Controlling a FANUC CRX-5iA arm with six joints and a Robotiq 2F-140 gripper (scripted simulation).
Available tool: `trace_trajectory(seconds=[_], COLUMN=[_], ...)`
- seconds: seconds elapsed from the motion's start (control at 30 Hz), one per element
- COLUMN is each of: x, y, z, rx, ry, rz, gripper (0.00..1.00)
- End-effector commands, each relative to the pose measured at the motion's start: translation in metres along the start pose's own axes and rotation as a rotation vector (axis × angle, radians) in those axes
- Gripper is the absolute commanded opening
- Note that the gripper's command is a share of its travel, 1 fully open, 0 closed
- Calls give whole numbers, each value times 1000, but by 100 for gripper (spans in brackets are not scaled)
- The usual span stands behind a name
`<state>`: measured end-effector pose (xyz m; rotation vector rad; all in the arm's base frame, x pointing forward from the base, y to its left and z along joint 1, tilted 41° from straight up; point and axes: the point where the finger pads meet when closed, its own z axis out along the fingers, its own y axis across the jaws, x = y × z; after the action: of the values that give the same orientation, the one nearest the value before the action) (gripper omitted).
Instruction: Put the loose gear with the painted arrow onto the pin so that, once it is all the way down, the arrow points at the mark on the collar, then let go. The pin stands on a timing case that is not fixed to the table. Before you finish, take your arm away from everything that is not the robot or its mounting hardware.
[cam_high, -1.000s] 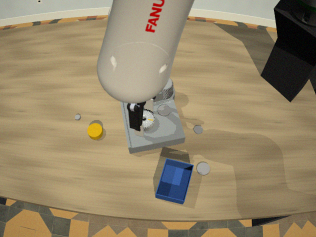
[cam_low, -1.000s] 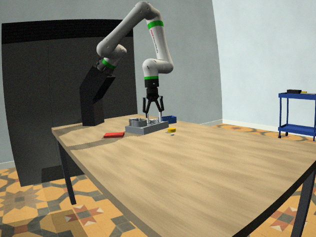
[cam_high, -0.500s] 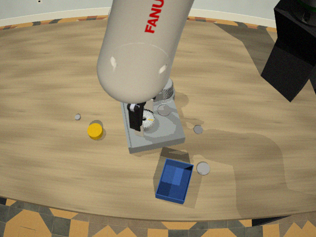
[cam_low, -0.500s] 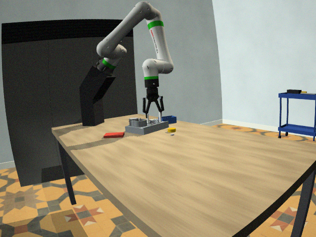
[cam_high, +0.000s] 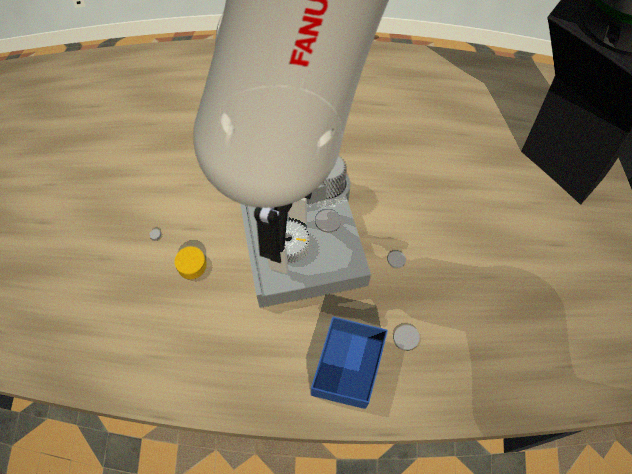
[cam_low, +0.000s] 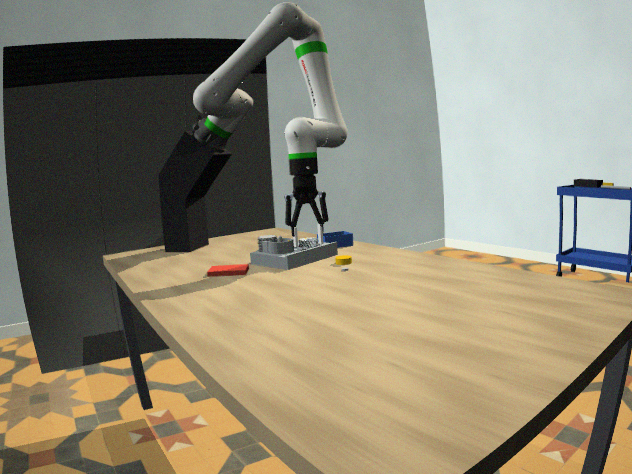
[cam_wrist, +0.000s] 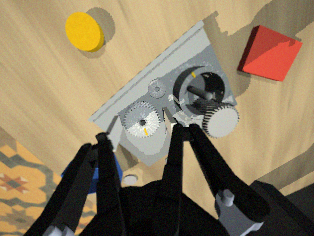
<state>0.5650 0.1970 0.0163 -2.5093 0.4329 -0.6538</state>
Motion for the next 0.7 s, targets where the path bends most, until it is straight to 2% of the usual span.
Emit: trace_trajectory(seconds=[0.0, 0.4, 0.43, 0.67], x=[0, 0, 0, 0], y=[0, 0, 0, 0], z=[0, 0, 0, 0], rx=[0, 0, 0, 0], ry=[0, 0, 0, 0], rz=[0, 0, 0, 0], gripper=[53, 53, 0, 0])
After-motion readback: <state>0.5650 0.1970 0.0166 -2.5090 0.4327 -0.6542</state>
